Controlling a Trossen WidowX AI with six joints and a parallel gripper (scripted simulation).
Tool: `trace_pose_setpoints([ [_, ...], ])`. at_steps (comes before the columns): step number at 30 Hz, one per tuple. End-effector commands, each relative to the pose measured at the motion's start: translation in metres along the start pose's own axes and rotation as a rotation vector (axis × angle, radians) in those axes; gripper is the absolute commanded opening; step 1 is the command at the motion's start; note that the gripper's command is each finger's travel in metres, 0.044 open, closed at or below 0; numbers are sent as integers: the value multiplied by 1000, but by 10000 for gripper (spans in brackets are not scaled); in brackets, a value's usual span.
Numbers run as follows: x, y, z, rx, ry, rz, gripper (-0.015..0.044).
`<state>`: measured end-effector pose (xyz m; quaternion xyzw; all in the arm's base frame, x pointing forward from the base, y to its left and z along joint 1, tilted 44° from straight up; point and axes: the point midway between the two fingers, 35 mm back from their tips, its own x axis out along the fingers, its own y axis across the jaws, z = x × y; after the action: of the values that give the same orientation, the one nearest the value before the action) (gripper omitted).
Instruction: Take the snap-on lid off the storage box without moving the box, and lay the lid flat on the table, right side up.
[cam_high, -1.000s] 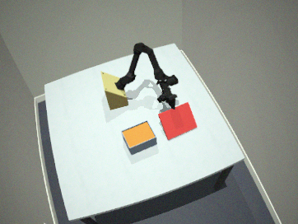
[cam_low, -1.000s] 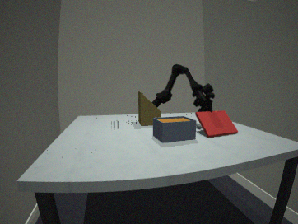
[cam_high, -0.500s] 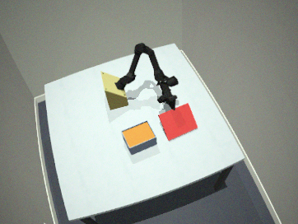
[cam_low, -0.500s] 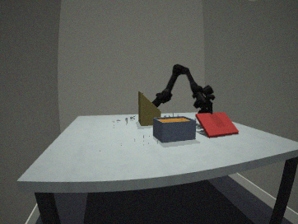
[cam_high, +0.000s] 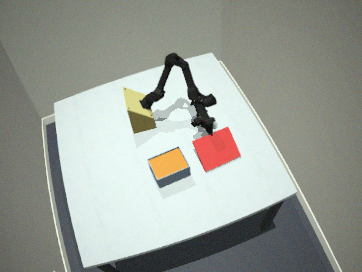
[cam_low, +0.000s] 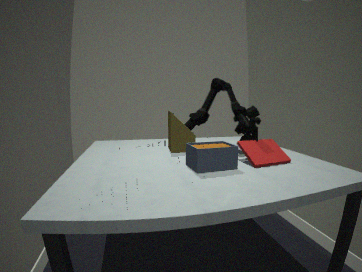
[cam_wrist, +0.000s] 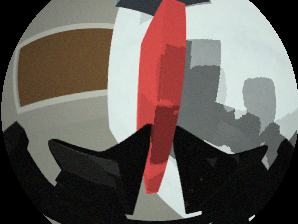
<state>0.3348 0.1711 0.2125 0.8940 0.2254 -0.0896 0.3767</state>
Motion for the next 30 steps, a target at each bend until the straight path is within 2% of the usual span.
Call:
trace_pose_setpoints([
  [1,5,-11,5,-1,-12,-25,0],
  [23,16,-25,5,-1,-12,-26,0],
  [30,12,-16,0,-1,-11,-25,184],
])
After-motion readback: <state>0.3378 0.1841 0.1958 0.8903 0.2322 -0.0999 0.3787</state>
